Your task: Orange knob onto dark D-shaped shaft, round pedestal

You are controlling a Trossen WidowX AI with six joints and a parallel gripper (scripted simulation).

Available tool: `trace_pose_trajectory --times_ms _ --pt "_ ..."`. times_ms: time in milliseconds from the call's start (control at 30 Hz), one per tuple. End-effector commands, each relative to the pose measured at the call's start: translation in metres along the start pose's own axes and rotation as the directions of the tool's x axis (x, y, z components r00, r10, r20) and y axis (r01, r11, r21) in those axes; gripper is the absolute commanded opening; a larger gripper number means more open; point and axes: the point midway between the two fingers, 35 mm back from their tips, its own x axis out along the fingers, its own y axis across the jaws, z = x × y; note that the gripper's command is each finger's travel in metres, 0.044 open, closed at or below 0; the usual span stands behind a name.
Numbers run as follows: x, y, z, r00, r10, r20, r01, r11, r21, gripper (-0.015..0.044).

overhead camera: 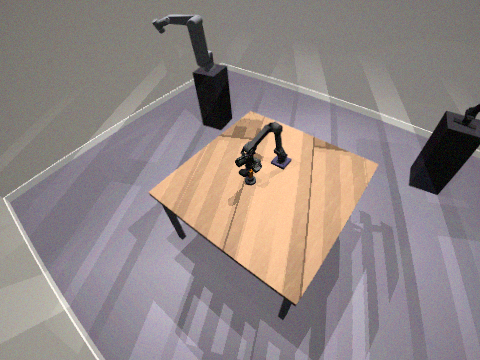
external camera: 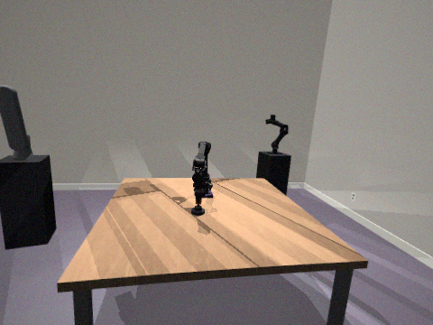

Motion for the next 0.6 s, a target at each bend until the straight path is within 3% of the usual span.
trace_pose_trajectory --times_ms 0,567 --pt "-0.0012 -0.0002 0.0004 1.0 -0.006 0.001 0.006 1.0 -0.012 0.0" --pt "0.0025 -0.0047 -0.0008 1.0 -0.007 0.001 0.007 1.0 -0.012 0.0"
